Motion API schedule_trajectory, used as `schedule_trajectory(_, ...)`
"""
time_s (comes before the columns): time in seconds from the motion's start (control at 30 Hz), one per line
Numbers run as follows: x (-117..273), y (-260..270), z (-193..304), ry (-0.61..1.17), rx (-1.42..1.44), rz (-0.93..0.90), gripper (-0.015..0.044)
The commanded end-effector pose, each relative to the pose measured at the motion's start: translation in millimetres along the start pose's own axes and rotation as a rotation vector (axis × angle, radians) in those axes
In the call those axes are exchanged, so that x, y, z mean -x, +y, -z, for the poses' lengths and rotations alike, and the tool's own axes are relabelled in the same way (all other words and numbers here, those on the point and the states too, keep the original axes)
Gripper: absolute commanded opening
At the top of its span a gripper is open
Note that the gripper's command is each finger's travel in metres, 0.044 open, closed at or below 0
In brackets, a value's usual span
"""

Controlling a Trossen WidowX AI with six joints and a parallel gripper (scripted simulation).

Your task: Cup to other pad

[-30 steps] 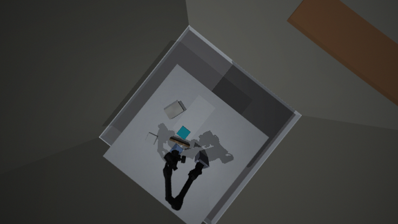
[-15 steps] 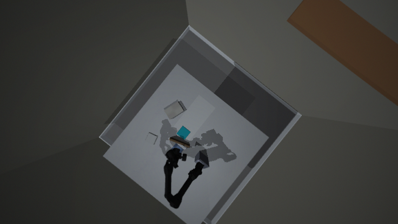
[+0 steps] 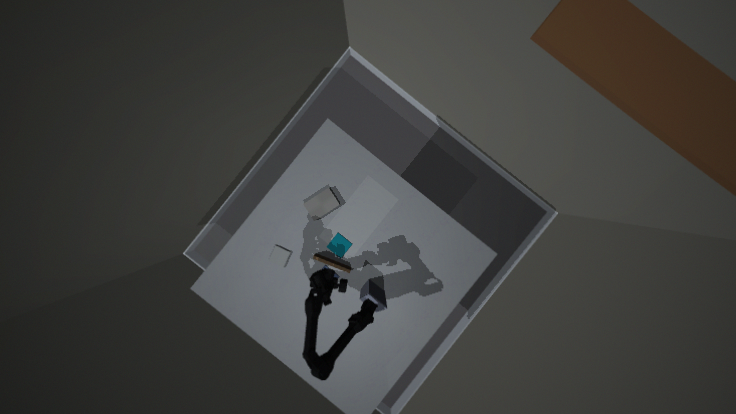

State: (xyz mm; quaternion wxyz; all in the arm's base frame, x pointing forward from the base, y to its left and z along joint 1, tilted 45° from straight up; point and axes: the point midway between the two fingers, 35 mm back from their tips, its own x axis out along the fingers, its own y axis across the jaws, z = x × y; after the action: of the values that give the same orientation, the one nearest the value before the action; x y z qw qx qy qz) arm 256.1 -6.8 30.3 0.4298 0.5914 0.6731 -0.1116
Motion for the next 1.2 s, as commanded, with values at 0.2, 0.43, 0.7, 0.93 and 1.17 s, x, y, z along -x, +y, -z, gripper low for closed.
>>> schedule_trajectory(0.2, 1, -4, -19, -0.003, 0.008, 0.003, 0.0000)
schedule_trajectory(0.43, 1, -7, -32, -0.004, 0.009, 0.003, 0.0000)
schedule_trajectory(0.7, 2, -11, -47, -0.005, 0.009, 0.003, 0.0000)
schedule_trajectory(0.93, 3, -14, -60, -0.006, 0.009, 0.003, 0.0000)
schedule_trajectory(1.17, 3, -17, -73, -0.007, 0.010, 0.003, 0.0000)
